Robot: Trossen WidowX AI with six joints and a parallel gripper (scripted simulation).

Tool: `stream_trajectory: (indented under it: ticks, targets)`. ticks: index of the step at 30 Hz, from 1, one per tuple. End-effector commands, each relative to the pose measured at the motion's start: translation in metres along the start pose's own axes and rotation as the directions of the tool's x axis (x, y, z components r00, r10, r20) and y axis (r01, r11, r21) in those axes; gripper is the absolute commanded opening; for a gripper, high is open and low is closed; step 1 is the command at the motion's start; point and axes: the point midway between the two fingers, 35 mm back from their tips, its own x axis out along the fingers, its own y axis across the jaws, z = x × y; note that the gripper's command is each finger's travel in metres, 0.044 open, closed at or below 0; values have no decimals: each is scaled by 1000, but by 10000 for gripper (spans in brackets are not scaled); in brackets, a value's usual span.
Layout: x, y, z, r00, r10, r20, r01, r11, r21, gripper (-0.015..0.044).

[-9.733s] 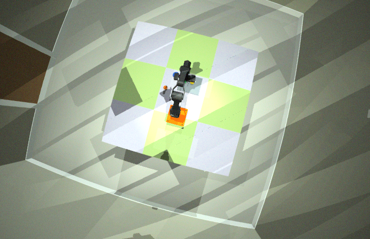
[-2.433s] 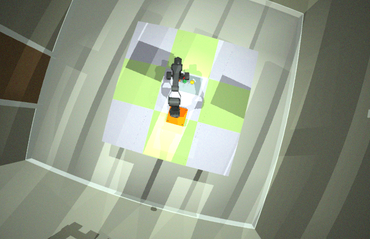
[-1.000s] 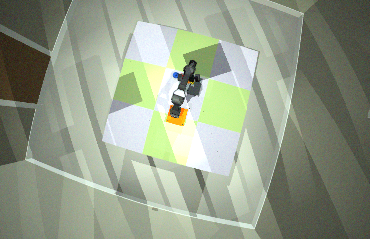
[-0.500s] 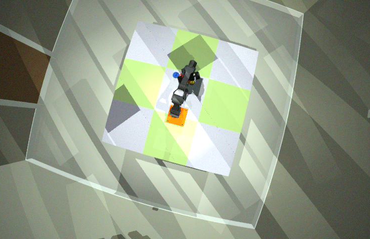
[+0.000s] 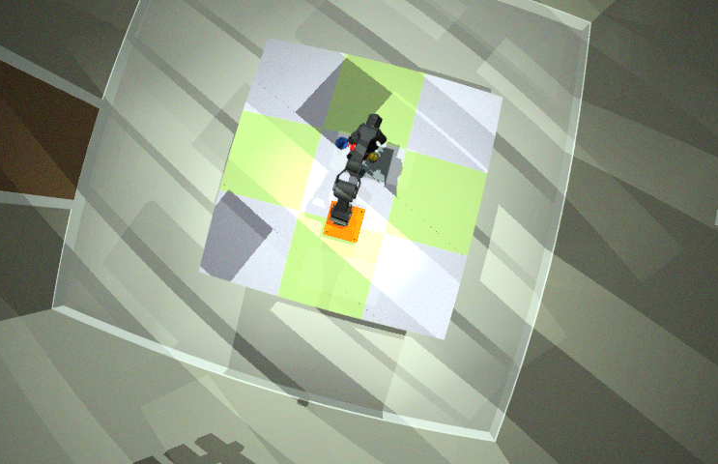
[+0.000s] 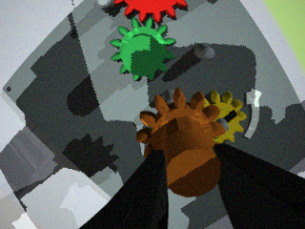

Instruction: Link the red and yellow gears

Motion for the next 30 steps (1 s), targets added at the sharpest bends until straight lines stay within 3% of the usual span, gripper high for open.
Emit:
stream_trajectory:
  ticks: [1,30]
  targets:
    - [-1,0,1,1000,1,4,0,992,-123,0]
    - [19,0,0,1000,1,4,1,861,-508,0]
